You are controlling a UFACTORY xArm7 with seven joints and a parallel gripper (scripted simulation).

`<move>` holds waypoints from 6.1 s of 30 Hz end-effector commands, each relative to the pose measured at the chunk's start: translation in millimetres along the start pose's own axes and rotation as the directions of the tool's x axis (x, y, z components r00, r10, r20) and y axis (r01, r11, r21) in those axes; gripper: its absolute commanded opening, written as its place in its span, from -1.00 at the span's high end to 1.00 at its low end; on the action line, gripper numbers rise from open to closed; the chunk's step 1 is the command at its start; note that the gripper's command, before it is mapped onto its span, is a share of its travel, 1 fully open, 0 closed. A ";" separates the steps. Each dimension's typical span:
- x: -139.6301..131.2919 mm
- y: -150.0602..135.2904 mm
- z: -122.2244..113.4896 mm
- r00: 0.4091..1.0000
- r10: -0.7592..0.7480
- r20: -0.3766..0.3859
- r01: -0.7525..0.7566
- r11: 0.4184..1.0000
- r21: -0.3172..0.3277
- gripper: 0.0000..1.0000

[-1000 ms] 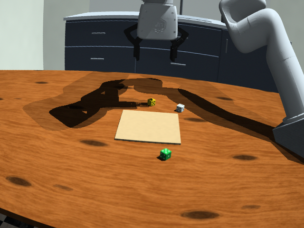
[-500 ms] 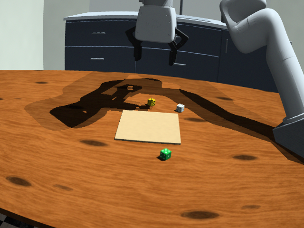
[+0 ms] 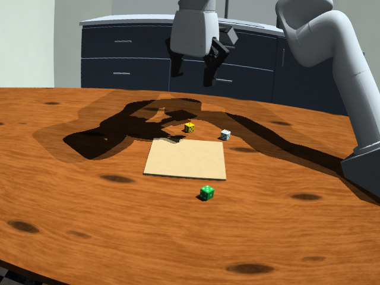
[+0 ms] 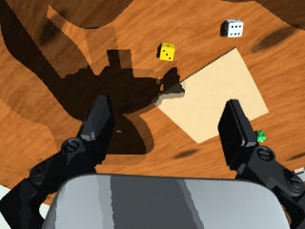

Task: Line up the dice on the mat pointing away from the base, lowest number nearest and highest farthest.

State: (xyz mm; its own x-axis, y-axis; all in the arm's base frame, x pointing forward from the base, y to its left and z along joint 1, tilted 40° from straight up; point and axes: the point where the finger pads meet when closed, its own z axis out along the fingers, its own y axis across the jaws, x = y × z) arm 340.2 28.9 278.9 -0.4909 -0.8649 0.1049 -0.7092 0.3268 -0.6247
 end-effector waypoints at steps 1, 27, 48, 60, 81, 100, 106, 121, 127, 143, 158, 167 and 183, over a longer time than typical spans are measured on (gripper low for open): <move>-0.9 -0.4 1.1 0.992 0.125 0.002 -0.125 0.992 0.017 -1.00; -1.1 -0.7 14.9 0.620 0.785 0.011 -0.785 0.620 0.009 -1.00; -1.0 -0.3 26.4 0.074 0.997 0.010 -0.997 0.074 0.001 -1.00; -0.9 -0.1 30.2 -0.115 0.993 0.007 -0.993 -0.115 -0.001 -1.00; -0.9 0.0 30.4 -0.121 0.993 0.007 -0.993 -0.121 -0.001 0.38; -0.9 0.0 30.4 -0.121 0.993 0.007 -0.993 -0.121 -0.001 0.38; -0.9 0.0 30.8 -0.121 0.993 0.007 -0.993 -0.121 -0.001 0.38; -0.9 0.0 40.1 -0.121 0.993 0.008 -0.993 -0.121 -0.001 0.38; -0.9 0.1 48.4 -0.121 0.993 0.008 -0.993 -0.121 -0.001 0.38; -1.0 0.3 70.3 -0.121 0.993 0.008 -0.993 -0.121 -0.001 0.38; -1.0 0.3 81.6 -0.121 0.993 0.008 -0.993 -0.121 -0.001 0.38; -1.0 0.4 82.6 -0.121 0.993 0.008 -0.993 -0.121 -0.001 0.38; -1.0 0.4 82.6 -0.121 0.993 0.008 -0.993 -0.121 -0.001 0.38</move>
State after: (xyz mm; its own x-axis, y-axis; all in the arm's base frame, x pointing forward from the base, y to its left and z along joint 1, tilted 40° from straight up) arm 381.9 -2.5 213.9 -0.6410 0.4269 -0.6378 0.5741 0.8182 -0.0294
